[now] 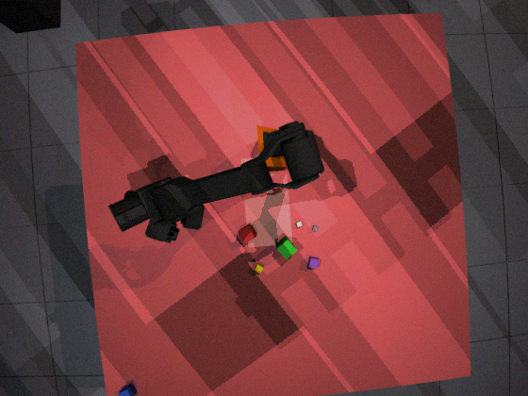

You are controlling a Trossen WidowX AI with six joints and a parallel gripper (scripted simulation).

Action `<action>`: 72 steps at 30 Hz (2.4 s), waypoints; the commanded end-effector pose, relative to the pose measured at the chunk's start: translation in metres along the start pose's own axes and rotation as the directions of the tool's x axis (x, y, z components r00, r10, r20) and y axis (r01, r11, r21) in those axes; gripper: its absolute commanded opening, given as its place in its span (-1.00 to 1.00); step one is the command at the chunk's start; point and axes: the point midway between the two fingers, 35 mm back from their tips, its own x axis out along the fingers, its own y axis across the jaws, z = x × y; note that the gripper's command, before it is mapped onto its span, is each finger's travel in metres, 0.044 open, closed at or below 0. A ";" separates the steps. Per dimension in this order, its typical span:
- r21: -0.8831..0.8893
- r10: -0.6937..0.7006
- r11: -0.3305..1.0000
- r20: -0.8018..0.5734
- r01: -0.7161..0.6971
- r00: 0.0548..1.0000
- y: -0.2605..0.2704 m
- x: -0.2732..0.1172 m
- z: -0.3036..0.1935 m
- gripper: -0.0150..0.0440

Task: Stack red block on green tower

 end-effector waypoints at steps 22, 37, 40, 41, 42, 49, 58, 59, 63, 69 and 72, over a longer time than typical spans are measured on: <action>-0.566 0.287 0.689 -0.362 -0.454 0.887 0.227 0.006 0.026 1.00; -0.566 0.289 0.688 -0.362 -0.455 0.886 0.242 0.058 0.006 1.00; -0.566 0.289 0.688 -0.362 -0.455 0.886 0.242 0.059 0.005 1.00; -0.566 0.289 0.688 -0.362 -0.455 0.886 0.241 0.060 0.005 1.00; -0.566 0.289 0.688 -0.362 -0.455 0.886 0.241 0.060 0.005 1.00; -0.566 0.289 0.688 -0.362 -0.455 0.886 0.243 0.066 0.003 1.00; -0.566 0.289 0.688 -0.362 -0.455 0.887 0.247 0.080 -0.002 1.00; -0.566 0.289 0.688 -0.362 -0.455 0.887 0.248 0.081 -0.002 1.00; -0.566 0.289 0.688 -0.362 -0.455 0.886 0.250 0.087 -0.005 1.00; -0.565 0.290 0.688 -0.362 -0.456 0.886 0.253 0.095 -0.009 1.00; -0.565 0.290 0.687 -0.362 -0.456 0.886 0.254 0.099 -0.011 1.00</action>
